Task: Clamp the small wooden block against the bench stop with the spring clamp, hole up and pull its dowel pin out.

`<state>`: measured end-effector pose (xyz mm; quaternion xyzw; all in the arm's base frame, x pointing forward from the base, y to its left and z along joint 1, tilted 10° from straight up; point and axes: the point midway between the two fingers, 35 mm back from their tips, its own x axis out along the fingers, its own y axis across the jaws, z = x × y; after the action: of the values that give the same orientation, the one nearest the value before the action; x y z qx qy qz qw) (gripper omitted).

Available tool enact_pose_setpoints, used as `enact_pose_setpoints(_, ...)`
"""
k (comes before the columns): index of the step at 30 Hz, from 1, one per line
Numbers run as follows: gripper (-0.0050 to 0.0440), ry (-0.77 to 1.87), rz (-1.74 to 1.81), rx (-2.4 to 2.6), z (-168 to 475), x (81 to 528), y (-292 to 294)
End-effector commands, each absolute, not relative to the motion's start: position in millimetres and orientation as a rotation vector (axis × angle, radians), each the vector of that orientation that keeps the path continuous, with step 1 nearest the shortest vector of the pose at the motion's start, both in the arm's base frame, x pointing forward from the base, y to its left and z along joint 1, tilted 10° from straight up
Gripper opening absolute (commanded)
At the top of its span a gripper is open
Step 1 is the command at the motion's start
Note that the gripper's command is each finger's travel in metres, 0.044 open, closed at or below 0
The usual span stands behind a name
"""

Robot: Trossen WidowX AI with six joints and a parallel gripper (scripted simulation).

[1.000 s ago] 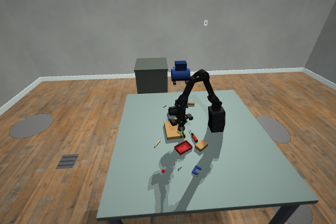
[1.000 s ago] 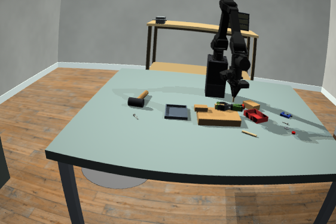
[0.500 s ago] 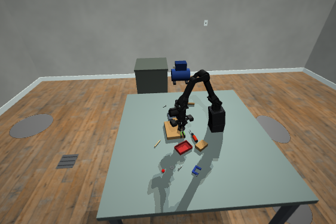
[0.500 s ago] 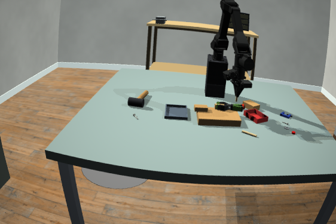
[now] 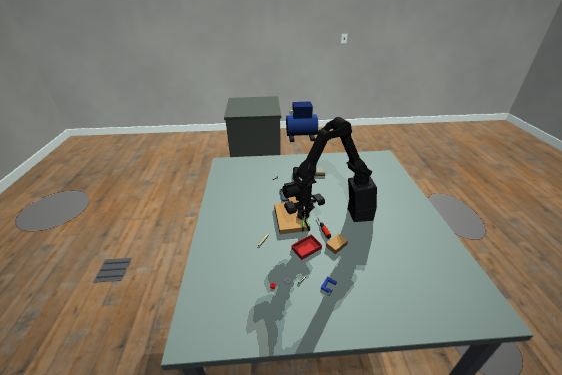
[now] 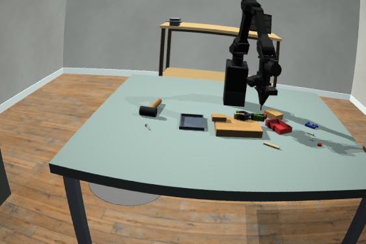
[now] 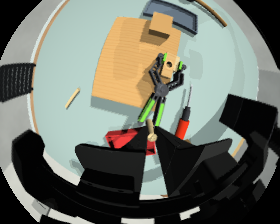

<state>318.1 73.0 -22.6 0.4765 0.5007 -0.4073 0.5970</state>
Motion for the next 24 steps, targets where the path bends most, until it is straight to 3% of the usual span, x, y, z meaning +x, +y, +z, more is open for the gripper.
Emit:
enact_pose_setpoints(1,0.0,1.157,-0.956,1.11,-22.0,318.2,77.9)
enact_pose_setpoints(24,0.0,1.131,-0.999,1.163,-16.1,316.3,104.0)
